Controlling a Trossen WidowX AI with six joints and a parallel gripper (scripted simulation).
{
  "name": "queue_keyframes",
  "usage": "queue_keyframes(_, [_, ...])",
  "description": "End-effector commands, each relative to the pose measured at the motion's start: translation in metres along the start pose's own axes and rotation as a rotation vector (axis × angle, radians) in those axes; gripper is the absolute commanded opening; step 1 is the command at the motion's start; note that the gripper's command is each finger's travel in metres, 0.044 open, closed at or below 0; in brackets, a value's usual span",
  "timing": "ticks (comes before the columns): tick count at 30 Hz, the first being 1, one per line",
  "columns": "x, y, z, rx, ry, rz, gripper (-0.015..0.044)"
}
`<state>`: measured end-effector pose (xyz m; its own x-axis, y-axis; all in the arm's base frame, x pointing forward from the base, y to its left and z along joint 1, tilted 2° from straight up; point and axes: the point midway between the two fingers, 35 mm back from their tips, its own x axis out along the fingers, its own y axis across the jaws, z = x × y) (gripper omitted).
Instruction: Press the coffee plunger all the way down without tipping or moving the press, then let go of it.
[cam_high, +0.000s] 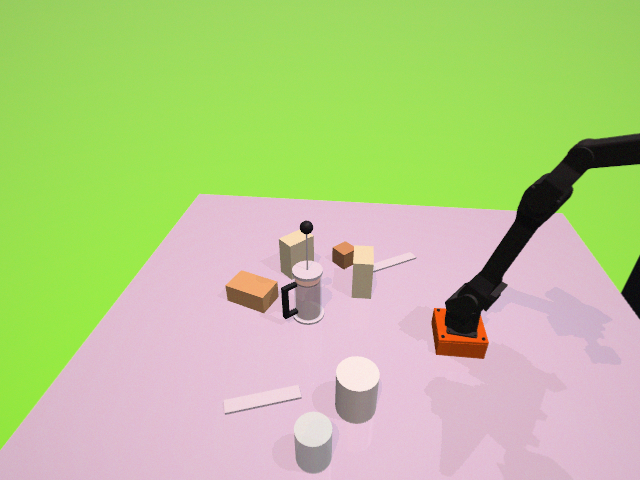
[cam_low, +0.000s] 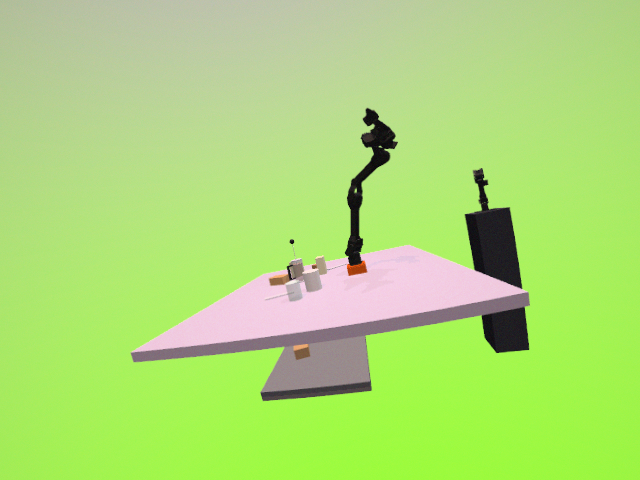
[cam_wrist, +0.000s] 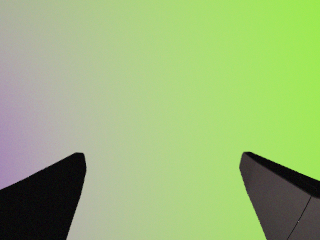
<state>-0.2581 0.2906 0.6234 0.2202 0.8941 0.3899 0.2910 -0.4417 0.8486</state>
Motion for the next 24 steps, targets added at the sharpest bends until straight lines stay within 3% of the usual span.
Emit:
queue_keyframes(1, [0.001,0.0,0.001,-0.005,-0.002,0.001,0.0426])
queue_keyframes(14, [0.062,0.016,0.075,-0.318,-0.123,0.082,0.044])
queue_keyframes(24, [0.114,0.028,0.184,-0.691,-0.284,0.103,0.044])
